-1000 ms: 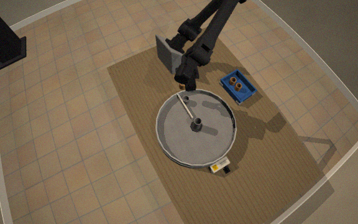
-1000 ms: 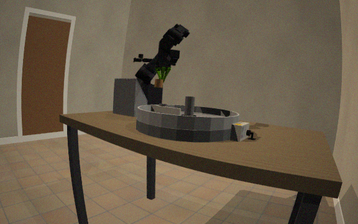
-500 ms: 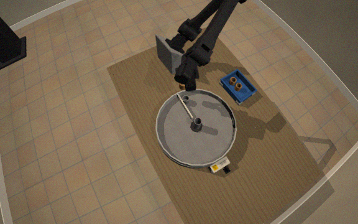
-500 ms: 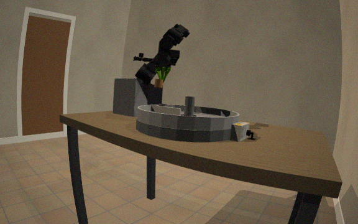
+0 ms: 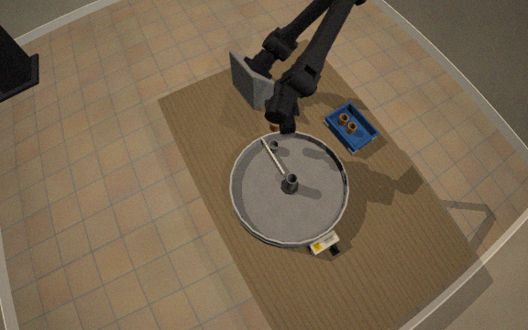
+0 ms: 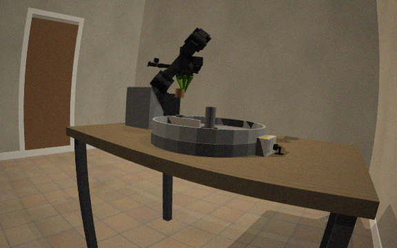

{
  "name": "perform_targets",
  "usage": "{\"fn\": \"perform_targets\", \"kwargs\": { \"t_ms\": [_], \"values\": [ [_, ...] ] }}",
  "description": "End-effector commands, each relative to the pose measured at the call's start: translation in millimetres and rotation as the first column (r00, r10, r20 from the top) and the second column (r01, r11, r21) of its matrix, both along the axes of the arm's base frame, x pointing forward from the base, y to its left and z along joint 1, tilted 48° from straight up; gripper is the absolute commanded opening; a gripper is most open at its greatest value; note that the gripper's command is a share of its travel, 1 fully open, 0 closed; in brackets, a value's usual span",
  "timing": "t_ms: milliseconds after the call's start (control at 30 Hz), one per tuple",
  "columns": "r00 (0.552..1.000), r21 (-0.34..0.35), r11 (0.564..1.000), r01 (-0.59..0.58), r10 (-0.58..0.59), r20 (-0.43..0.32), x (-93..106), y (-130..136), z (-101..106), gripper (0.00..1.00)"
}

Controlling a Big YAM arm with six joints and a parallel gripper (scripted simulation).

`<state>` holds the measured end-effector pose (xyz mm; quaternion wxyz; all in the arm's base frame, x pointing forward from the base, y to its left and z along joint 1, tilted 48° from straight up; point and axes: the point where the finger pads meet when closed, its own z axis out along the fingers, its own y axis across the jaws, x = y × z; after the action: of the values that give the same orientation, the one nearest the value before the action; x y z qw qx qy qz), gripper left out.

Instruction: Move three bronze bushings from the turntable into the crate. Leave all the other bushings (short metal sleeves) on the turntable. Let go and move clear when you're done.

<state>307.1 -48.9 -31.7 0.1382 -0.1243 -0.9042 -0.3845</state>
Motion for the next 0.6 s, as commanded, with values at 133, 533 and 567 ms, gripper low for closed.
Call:
{"fn": "perform_targets", "kwargs": {
  "t_ms": [133,533,567],
  "values": [
    [1.0,-0.019,1.0,0.0,0.001,0.019,25.1,31,42,0.0],
    [0.999,-0.019,1.0,-0.001,0.001,0.047,67.8,106,122,0.0],
    [0.999,-0.018,1.0,-0.001,0.001,0.047,71.1,116,131,0.0]
  ]
}}
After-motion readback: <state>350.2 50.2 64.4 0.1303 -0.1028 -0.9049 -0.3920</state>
